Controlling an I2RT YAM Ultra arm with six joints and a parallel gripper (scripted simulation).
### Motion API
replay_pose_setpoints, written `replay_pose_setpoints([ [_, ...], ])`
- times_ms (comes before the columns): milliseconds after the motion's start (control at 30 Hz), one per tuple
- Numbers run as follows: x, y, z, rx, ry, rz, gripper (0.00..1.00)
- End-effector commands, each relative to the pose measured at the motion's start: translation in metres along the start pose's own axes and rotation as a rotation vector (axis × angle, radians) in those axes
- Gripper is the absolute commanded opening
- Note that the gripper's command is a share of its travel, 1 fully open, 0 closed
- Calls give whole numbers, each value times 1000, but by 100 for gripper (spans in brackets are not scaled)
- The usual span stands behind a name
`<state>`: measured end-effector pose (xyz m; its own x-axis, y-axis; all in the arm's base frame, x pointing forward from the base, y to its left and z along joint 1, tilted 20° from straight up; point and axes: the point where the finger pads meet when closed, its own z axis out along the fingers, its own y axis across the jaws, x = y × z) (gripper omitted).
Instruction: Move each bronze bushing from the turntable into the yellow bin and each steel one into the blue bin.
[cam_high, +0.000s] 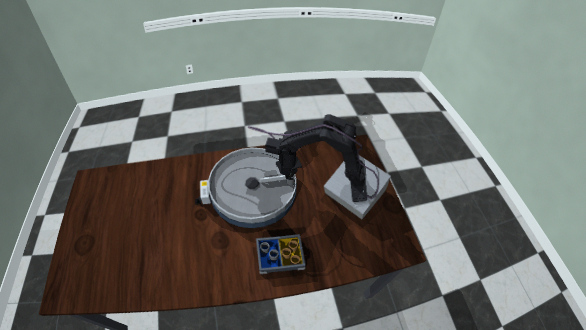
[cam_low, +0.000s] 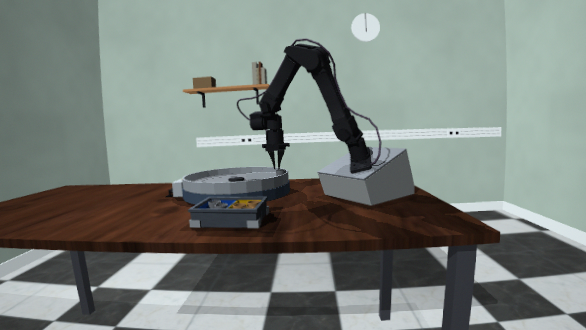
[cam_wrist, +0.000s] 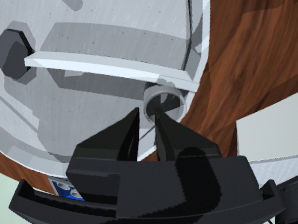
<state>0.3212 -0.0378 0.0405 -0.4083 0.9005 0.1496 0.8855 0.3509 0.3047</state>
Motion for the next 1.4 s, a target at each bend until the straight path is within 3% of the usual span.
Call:
replay_pose_setpoints([
  [0, -12, 8, -12, -32, -41, -3, 14],
  [1367, -8, 2, -10, -24, -33, 0, 14],
])
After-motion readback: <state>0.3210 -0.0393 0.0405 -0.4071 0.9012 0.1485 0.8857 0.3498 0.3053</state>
